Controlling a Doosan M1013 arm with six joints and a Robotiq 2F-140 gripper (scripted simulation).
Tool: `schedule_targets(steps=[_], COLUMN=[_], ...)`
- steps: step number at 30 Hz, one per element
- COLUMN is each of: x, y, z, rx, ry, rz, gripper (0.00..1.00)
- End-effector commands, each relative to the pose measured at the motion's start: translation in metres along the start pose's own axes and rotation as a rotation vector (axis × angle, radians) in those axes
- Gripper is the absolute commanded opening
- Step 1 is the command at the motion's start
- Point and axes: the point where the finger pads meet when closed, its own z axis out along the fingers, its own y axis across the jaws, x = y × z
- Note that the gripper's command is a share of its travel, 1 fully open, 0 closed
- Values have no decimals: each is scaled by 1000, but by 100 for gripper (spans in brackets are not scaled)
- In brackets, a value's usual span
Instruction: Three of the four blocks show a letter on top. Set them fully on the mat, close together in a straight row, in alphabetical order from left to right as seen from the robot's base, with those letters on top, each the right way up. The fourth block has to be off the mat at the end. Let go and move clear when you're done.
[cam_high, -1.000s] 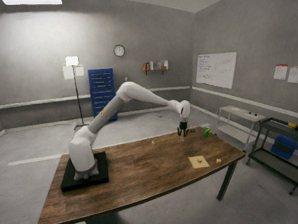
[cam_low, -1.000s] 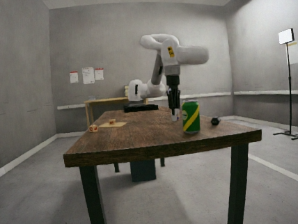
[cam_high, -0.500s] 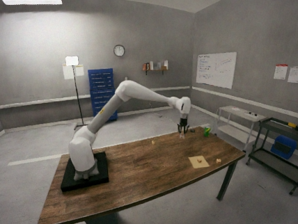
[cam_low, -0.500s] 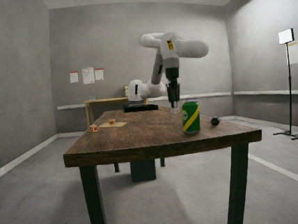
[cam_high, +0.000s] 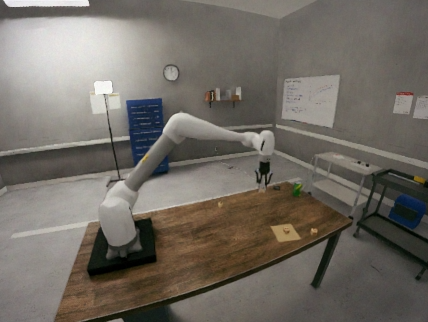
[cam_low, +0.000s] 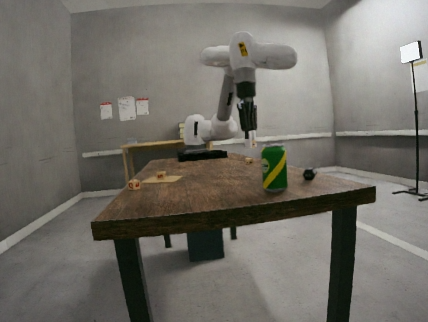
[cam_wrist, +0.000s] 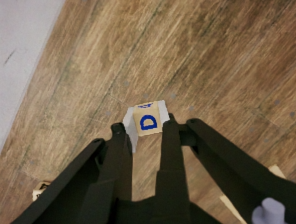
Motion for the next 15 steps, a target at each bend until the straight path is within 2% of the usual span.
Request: schedule_targets(steps=[1, 8, 13, 15], x=[0, -1, -16, -16], y=[0, 2, 16, 16], z=[-2, -2, -2, -2], rx=[-1, -1, -1, -1], ry=[2, 2, 2, 2], rz=[0, 21, 192, 192], gripper=[24, 24, 24, 24])
